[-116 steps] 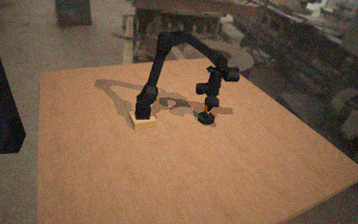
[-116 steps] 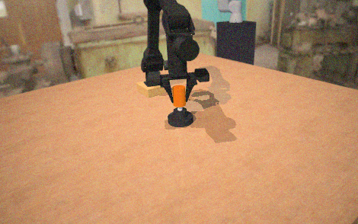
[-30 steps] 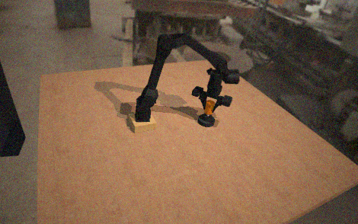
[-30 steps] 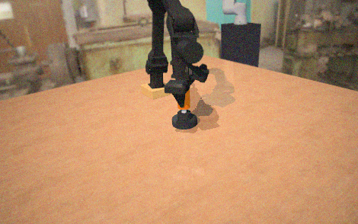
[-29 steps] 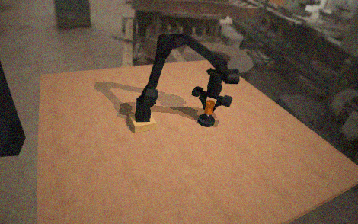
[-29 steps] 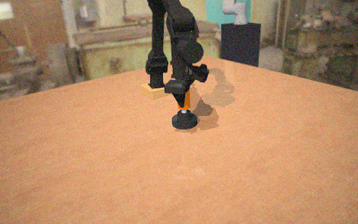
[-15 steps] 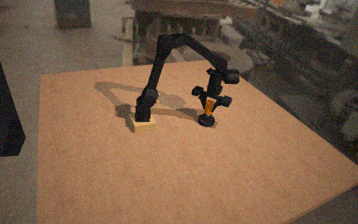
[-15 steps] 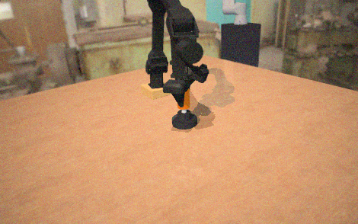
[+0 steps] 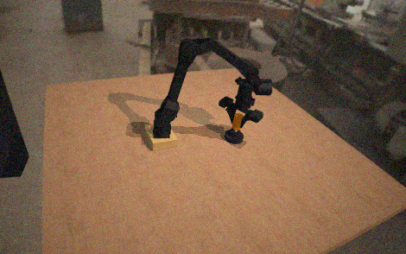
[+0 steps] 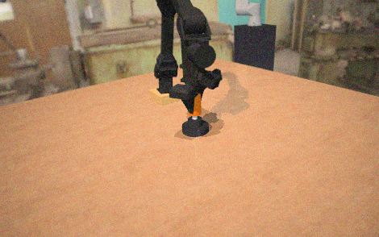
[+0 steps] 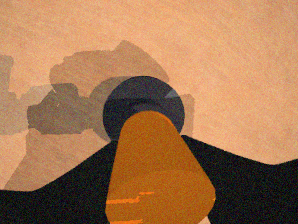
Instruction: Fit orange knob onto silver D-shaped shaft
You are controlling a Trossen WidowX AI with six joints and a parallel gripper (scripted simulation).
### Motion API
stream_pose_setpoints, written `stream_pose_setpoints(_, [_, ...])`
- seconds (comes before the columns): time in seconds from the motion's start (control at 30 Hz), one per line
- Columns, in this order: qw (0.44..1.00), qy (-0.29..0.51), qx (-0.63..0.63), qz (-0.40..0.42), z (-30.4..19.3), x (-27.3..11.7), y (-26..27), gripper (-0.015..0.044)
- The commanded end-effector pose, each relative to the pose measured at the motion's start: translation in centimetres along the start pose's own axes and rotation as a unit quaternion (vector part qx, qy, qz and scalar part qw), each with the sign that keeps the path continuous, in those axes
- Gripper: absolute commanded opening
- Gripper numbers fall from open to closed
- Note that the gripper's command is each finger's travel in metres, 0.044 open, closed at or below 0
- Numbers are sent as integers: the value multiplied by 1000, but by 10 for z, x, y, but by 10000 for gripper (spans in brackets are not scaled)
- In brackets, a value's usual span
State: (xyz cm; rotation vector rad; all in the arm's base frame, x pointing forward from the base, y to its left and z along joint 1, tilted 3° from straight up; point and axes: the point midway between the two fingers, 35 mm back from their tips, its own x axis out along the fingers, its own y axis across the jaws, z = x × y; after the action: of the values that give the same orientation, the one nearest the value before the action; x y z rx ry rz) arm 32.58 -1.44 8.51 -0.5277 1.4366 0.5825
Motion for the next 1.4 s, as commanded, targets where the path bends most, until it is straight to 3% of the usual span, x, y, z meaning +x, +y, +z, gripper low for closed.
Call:
stream_pose_setpoints(0.0, [1000, -5, 3, -6, 3, 0, -3, 0])
stream_pose_setpoints(0.53, [1000, -5, 3, -6, 3, -3, -3, 0])
stream_pose_setpoints(0.8, [994, -6, 108, -6, 0, -6, 0, 0])
stream_pose_setpoints(1.37, [994, -6, 108, -6, -1, 1, 1, 0])
